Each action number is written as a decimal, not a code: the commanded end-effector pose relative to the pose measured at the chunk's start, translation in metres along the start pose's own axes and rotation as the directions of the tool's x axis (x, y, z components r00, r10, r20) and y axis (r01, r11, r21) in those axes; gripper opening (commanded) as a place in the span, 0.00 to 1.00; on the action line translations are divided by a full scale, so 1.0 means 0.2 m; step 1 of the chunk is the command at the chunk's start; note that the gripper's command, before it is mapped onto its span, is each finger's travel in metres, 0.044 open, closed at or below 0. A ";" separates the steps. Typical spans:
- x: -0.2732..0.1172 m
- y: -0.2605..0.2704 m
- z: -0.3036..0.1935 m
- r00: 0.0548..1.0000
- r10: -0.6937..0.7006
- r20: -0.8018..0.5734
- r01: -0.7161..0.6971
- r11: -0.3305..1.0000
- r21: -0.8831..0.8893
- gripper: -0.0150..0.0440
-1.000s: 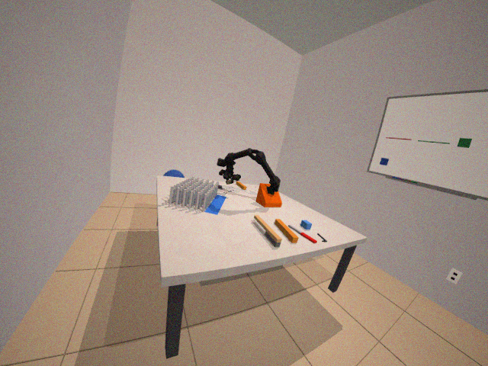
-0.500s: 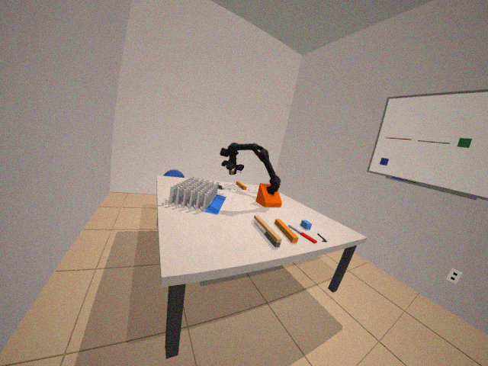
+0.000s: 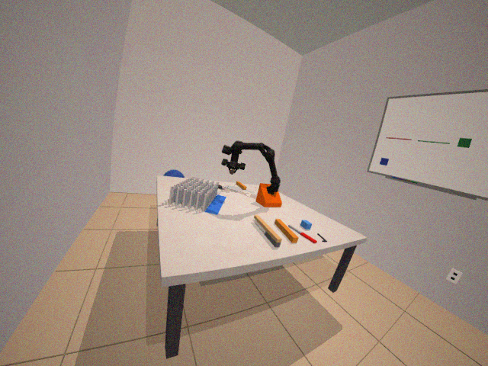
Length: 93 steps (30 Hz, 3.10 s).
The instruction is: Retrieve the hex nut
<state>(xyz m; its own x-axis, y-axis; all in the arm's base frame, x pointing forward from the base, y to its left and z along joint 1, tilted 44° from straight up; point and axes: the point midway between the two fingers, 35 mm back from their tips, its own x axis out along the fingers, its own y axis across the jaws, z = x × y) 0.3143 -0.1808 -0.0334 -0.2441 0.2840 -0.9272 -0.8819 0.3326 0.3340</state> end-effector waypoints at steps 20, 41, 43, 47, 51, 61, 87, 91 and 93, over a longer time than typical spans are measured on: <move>-0.31 0.17 0.46 0.964 -0.250 0.091 0.263 0.846 -0.463 0.25; -0.48 0.45 0.83 0.880 -0.406 0.247 0.430 0.460 -0.777 0.25; -0.49 0.49 0.86 0.870 -0.416 0.264 0.440 0.414 -0.797 0.25; -0.51 0.55 0.92 0.850 -0.433 0.300 0.456 0.320 -0.830 0.25; -0.52 0.62 0.98 0.829 -0.446 0.337 0.467 0.222 -0.856 0.25; -0.54 0.77 1.08 0.782 -0.462 0.418 0.474 0.006 -0.881 0.25; -0.04 0.74 1.38 0.785 -0.461 0.413 0.469 0.007 -0.883 0.25; 0.06 0.77 1.42 0.782 -0.461 0.419 0.476 0.006 -0.880 0.25; 0.11 0.79 1.44 0.780 -0.461 0.423 0.480 0.006 -0.877 0.25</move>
<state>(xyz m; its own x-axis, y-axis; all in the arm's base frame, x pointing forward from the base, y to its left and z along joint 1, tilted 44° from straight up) 0.2906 0.1285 0.0586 0.3801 0.4527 -0.8066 -0.4695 -0.6569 -0.5900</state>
